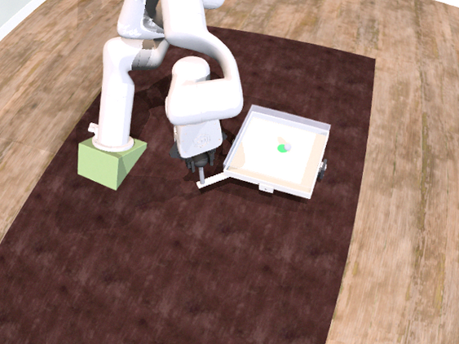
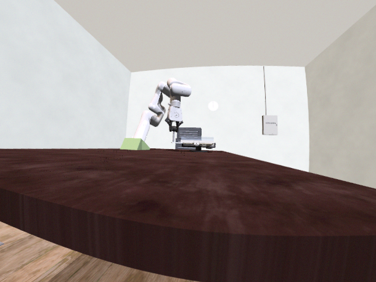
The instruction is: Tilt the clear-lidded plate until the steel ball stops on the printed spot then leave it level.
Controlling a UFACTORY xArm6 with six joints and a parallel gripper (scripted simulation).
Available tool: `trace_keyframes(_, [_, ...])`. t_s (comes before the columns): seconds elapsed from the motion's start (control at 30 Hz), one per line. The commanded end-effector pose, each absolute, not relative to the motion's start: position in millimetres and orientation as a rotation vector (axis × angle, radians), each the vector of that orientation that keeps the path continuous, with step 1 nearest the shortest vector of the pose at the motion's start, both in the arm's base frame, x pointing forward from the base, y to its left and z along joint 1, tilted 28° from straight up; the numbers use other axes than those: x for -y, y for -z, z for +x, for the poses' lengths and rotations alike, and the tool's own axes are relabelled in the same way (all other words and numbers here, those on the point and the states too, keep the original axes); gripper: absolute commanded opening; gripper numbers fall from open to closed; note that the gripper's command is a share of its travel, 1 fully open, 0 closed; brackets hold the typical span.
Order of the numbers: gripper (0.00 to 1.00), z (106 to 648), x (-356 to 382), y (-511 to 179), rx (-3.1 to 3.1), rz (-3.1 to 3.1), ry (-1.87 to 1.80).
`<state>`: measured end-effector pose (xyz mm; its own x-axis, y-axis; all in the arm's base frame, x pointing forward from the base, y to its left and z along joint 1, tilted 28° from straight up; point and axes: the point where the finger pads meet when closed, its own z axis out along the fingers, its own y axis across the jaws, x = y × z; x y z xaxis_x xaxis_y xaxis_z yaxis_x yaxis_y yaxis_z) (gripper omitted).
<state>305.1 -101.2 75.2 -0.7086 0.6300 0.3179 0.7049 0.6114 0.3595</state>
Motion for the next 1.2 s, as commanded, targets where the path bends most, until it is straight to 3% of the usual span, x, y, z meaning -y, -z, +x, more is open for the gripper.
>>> trace_keyframes(0.0, [0.00, 306.8, 102.9, -75.9, 2.680, -1.120, 0.700])
trace_keyframes(1.17, [0.00, 303.7, 100.2, -72.5, 2.680, -1.120, 0.700])
